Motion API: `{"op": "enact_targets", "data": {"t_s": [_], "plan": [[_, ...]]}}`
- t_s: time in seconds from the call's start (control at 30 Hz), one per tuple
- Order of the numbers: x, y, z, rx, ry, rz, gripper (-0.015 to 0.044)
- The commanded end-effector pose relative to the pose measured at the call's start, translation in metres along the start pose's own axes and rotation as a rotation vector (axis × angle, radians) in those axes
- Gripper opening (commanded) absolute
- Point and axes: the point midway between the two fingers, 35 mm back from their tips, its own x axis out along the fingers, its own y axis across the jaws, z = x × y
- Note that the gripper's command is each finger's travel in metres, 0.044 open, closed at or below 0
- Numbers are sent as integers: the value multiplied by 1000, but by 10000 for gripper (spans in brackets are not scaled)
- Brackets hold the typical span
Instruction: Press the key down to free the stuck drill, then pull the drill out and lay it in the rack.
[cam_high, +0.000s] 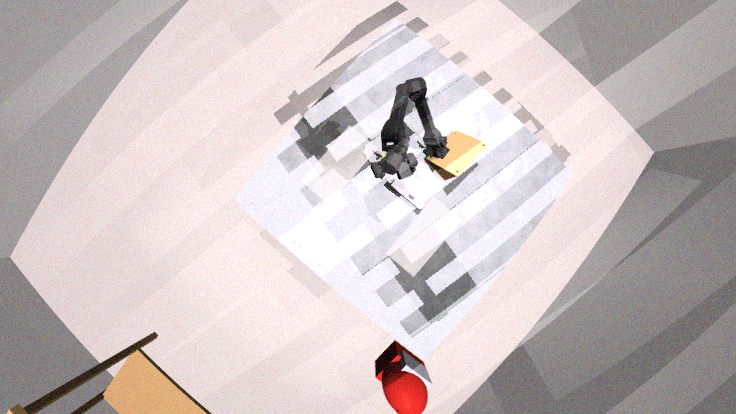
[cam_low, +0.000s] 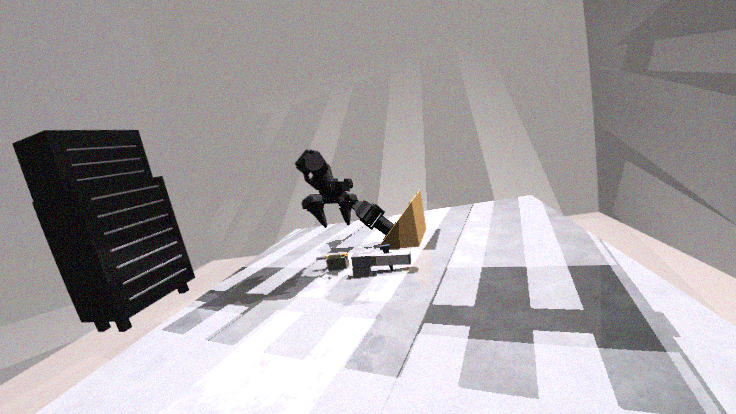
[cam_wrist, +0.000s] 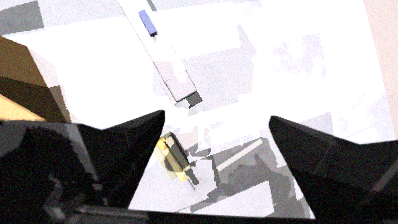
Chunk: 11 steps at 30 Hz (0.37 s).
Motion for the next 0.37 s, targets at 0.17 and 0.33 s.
{"op": "enact_targets", "data": {"t_s": [0.17, 0.33], "plan": [[-53, 32, 105, 365, -335, 1, 440], [-90, 65, 152, 536, -501, 95, 440]]}}
